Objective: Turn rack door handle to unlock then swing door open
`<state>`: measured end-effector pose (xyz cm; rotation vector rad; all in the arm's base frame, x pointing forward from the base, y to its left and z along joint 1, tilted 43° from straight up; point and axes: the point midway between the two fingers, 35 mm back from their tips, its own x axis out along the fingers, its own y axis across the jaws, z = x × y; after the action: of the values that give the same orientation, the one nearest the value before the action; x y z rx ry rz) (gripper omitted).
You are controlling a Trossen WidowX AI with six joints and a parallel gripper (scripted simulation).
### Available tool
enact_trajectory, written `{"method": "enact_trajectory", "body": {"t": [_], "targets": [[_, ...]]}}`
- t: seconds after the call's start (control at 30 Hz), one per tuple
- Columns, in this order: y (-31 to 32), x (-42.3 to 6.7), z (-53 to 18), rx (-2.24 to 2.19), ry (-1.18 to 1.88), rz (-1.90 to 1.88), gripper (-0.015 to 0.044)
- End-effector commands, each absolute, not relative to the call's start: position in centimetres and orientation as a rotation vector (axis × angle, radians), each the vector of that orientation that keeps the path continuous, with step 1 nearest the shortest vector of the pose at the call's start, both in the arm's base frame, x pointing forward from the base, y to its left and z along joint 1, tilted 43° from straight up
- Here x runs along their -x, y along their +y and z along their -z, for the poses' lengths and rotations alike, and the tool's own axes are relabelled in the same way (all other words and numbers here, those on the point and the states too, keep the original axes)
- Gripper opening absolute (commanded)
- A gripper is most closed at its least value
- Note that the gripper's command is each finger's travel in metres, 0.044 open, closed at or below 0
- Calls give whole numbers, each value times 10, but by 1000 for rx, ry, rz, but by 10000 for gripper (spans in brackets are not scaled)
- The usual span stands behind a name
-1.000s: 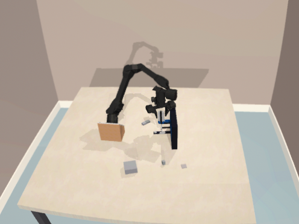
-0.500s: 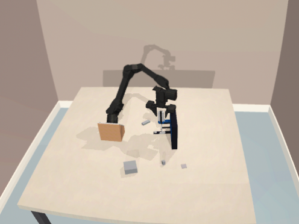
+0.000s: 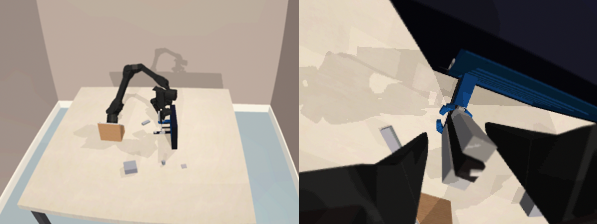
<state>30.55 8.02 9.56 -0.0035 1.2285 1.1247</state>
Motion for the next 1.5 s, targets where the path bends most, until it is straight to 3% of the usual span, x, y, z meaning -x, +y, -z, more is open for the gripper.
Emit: {"method": "enact_trajectory", "body": {"t": [0.0, 0.73, 1.33, 1.47], "targets": [[80, -306, -95, -146, 1340, -993, 295], [80, -306, -95, -958, 1752, -163, 295], [80, -306, -95, -1566, 1832, 667, 295], [80, -306, -95, -1587, 1829, 700, 295]]}}
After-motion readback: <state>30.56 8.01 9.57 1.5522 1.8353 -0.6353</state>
